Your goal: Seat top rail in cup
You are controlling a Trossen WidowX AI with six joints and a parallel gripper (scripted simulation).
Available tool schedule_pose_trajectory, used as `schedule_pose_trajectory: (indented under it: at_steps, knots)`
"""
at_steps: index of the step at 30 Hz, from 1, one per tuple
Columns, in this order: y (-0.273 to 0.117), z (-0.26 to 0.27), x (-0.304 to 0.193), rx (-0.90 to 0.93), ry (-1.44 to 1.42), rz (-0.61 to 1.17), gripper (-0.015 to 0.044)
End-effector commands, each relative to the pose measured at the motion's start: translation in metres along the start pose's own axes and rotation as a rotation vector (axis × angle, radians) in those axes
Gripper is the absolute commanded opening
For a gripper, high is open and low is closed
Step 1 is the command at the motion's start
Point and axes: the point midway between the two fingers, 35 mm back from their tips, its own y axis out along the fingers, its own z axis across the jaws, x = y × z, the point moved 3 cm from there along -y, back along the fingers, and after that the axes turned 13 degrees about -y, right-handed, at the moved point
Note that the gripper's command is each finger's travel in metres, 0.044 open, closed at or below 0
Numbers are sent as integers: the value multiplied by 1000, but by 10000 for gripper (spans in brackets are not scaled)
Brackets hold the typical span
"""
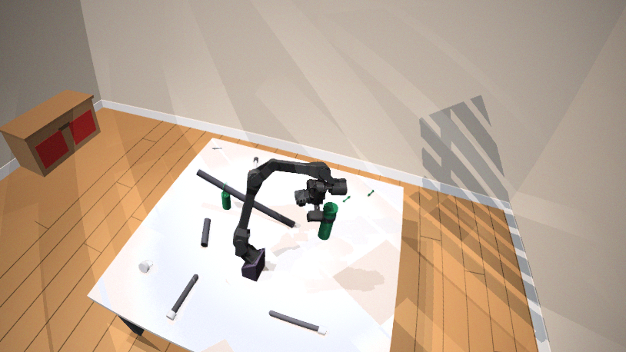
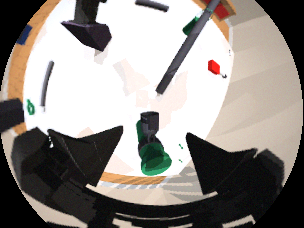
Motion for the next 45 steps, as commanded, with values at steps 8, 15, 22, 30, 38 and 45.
schedule_pose_trajectory:
  at_steps: [8, 15, 22, 30, 38, 45]
  knots:
    - [27, 9, -2, -2, -57, -16, 440]
    - [32, 10, -2, -1, -59, -16, 440]
    - [43, 9, -3, 5, -66, -13, 440]
    - [56, 9, -3, 12, -75, -10, 440]
    - [69, 9, -3, 19, -84, -8, 440]
    - [81, 9, -2, 24, -92, -6, 440]
